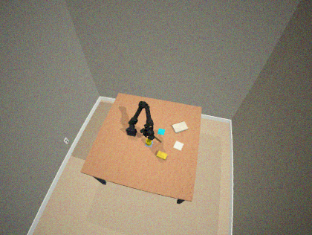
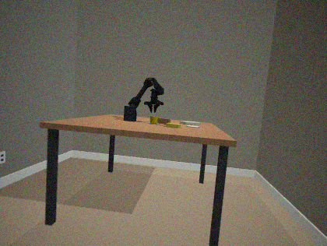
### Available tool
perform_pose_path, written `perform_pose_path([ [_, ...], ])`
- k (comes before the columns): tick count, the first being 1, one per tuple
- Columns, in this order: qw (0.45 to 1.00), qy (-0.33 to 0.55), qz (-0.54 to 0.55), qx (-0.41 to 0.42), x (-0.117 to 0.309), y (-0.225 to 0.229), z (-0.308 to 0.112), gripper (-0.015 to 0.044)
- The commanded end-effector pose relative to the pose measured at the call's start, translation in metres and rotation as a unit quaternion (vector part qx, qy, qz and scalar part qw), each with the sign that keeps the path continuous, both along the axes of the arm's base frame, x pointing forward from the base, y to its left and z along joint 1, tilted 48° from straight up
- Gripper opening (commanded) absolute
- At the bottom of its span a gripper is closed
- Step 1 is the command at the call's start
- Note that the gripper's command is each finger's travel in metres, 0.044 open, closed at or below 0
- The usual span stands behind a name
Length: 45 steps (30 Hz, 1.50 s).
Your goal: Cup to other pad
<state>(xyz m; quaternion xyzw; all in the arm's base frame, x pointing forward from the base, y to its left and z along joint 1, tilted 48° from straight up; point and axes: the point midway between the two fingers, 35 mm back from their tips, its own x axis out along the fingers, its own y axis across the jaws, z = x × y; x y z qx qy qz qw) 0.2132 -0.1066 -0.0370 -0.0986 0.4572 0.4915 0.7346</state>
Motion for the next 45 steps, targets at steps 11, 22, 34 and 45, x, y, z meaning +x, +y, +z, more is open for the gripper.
perform_pose_path([
  [11, 0.998, -0.015, 0.016, 0.062, -0.01, 0.004, -0.01, 0.0166],
  [22, 0.998, -0.015, 0.015, 0.061, -0.007, 0.016, -0.023, 0.0166],
  [34, 0.998, -0.016, 0.015, 0.062, -0.005, 0.031, -0.036, 0.0166],
  [45, 0.998, -0.016, 0.016, 0.063, -0.004, 0.044, -0.047, 0.0166],
])
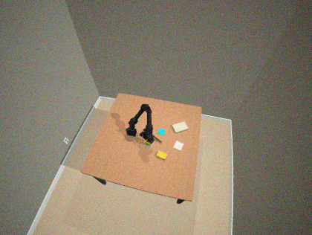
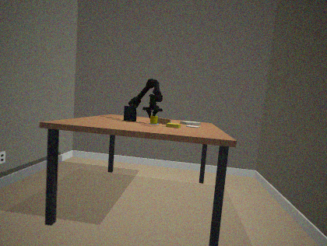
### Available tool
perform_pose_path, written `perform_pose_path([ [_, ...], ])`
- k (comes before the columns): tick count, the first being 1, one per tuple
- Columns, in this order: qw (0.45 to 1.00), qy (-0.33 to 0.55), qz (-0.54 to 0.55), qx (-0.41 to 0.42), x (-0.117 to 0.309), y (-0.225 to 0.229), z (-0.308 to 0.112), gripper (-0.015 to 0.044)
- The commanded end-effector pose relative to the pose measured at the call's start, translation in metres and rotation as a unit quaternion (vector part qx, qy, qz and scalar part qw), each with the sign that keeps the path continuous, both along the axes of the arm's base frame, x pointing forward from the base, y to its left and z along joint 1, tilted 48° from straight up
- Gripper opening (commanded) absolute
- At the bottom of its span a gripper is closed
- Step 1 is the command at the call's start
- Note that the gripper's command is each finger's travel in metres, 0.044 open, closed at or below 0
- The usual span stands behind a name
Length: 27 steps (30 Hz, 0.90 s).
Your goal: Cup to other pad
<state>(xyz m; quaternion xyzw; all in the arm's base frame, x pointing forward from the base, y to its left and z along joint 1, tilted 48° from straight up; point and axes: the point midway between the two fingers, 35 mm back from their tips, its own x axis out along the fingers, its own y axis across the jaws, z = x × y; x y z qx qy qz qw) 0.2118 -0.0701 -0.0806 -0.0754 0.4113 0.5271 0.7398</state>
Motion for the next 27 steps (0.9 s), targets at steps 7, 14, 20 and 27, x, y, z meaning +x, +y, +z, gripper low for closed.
perform_pose_path([
  [7, 1.0, 0.005, -0.001, 0.007, -0.0026, 0.0095, -0.0052, 0.0166],
  [14, 1.0, 0.002, 0.001, 0.003, -0.0012, 0.007, -0.0049, 0.0081],
  [20, 1.0, 0.002, 0.001, 0.003, -0.0012, 0.007, -0.0049, 0.0041],
  [27, 1.0, 0.003, 0.001, 0.003, -0.0012, 0.0065, -0.0045, 0.0],
])
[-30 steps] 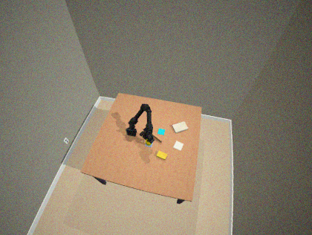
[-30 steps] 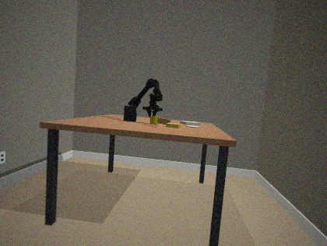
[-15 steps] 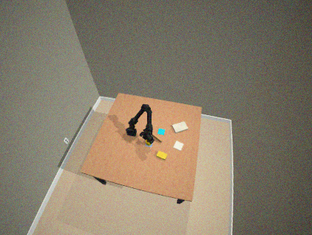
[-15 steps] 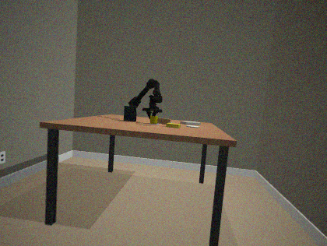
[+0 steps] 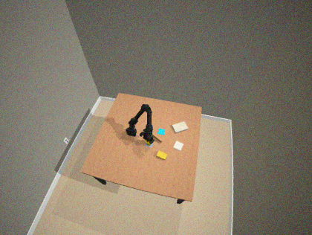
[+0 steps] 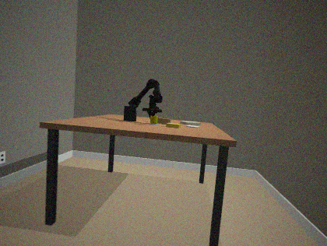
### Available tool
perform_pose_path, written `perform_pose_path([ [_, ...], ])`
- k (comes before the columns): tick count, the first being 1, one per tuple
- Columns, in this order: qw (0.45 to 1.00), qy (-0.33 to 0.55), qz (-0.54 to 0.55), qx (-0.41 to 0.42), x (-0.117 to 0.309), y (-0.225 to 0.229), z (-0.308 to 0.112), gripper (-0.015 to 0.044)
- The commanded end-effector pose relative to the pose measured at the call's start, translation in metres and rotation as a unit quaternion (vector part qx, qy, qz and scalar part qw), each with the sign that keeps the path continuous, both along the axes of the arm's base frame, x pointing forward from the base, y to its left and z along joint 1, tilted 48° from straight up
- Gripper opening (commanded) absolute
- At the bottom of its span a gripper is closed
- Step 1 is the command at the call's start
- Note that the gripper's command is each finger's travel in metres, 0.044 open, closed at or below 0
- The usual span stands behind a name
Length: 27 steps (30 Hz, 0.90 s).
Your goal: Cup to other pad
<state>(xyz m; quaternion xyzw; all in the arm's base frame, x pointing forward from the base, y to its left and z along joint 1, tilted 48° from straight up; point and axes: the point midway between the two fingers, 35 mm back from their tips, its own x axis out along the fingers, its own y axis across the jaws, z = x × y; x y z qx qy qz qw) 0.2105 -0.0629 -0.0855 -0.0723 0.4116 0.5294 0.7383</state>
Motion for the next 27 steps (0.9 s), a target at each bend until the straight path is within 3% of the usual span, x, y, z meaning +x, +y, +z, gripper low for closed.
perform_pose_path([
  [1, 1.0, 0.0, 0.0, 0.0, 0.0, -0.002, 0.001, 0.0],
  [27, 1.0, 0.005, -0.007, 0.004, -0.008, -0.054, 0.05, 0.0],
])
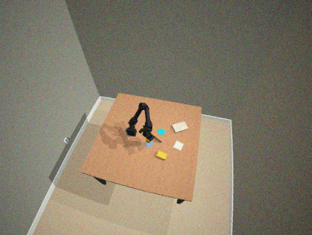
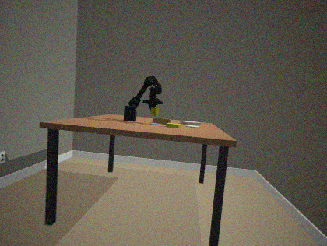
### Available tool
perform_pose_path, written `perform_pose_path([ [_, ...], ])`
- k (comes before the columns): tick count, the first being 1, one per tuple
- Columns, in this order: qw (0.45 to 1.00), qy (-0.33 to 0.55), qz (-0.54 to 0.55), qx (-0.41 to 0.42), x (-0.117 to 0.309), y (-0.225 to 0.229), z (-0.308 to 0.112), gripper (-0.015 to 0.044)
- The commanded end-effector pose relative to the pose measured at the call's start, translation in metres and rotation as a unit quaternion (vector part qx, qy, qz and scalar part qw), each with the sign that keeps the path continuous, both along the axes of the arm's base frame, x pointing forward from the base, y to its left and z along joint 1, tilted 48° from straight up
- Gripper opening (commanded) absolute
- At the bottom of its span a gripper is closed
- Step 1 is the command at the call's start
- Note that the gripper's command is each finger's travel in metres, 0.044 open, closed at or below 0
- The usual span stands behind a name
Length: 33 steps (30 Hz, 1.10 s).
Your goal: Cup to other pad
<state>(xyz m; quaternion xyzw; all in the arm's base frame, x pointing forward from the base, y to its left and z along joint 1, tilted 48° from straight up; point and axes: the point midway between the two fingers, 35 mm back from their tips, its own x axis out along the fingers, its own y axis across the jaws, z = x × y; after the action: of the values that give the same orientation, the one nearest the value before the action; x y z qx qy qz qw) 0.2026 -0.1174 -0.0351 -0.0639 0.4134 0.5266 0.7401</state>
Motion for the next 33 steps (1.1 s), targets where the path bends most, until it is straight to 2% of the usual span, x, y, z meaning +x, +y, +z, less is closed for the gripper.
perform_pose_path([
  [1, 1.0, 0.0, 0.0, 0.0, 0.0, 0.001, -0.001, 0.0],
  [17, 1.0, 0.0, 0.0, 0.0, 0.002, 0.002, 0.001, 0.0],
  [33, 1.0, -0.001, 0.003, -0.001, 0.026, 0.022, 0.028, 0.0],
])
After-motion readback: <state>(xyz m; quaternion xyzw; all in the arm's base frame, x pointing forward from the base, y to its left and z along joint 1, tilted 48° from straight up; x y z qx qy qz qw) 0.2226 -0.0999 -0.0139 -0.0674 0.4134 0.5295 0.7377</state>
